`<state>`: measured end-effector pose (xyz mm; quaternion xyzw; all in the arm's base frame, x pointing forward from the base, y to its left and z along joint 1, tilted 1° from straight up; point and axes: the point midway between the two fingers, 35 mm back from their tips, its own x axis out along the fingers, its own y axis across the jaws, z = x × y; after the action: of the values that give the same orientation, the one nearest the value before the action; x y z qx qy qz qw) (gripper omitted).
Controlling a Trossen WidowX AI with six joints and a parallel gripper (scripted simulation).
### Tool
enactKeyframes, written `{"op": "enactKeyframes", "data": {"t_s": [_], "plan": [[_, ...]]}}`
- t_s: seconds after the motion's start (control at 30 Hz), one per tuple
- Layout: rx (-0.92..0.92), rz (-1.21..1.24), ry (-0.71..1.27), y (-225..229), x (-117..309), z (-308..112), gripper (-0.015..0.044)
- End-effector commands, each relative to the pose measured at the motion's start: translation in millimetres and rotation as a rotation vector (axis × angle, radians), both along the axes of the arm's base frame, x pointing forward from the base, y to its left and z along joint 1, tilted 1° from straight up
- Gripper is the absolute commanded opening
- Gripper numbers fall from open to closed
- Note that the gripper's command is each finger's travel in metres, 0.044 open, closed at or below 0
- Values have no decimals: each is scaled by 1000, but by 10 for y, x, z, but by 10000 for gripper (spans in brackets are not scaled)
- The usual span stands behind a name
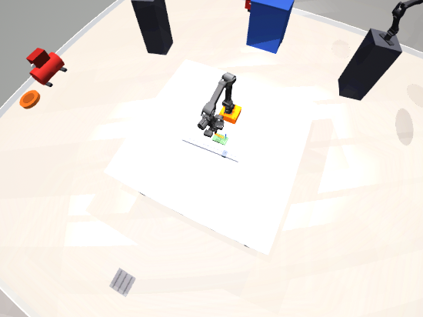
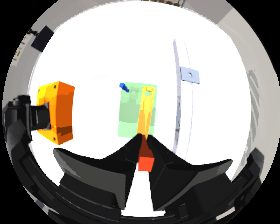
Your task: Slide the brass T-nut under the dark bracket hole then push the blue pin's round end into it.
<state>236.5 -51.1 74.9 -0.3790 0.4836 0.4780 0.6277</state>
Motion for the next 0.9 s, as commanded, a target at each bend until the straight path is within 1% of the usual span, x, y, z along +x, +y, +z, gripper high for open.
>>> {"op": "enactKeyframes", "data": {"t_s": [0.0,0.6,0.87], "plan": [[-3,8,-15,-2,18,105,-150],[-4,16,-13,11,-24,339,-150],[-5,18,-14,-30,88,358,-150]]}}
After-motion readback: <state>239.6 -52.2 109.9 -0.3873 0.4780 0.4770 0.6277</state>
